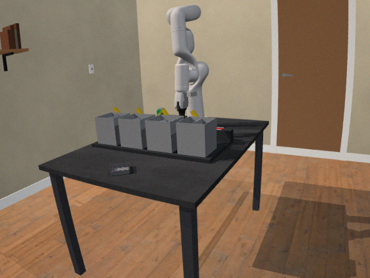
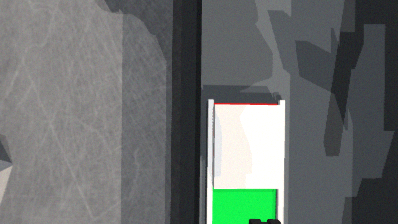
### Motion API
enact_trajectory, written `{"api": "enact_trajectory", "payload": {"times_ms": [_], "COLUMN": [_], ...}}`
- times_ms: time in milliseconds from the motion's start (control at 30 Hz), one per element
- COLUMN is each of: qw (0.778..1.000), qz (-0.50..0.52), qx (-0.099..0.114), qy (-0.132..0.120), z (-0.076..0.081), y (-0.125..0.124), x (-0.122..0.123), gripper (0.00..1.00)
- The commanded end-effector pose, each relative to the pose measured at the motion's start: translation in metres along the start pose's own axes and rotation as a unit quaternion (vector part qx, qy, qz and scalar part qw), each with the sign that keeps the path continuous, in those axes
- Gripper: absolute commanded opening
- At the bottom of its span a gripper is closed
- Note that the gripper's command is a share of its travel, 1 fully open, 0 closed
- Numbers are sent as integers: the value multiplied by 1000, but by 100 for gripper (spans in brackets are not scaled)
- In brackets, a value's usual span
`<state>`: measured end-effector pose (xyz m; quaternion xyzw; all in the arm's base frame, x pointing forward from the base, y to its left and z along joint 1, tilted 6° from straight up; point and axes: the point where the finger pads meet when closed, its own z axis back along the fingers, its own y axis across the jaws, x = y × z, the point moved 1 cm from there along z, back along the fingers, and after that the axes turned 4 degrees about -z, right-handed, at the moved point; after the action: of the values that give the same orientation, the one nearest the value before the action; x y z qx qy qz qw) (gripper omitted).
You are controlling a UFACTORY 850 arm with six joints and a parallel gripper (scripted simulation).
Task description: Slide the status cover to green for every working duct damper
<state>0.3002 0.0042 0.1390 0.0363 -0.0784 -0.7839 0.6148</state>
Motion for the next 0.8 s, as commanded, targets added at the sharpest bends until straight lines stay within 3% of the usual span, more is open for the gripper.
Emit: {"api": "enact_trajectory", "payload": {"times_ms": [0,767], "qw": [999,999], "qz": [1,1], "qx": [-31,-31], "qy": [8,8], "z": [4,10], "y": [2,2], "x": [0,0], "gripper": [0,0]}}
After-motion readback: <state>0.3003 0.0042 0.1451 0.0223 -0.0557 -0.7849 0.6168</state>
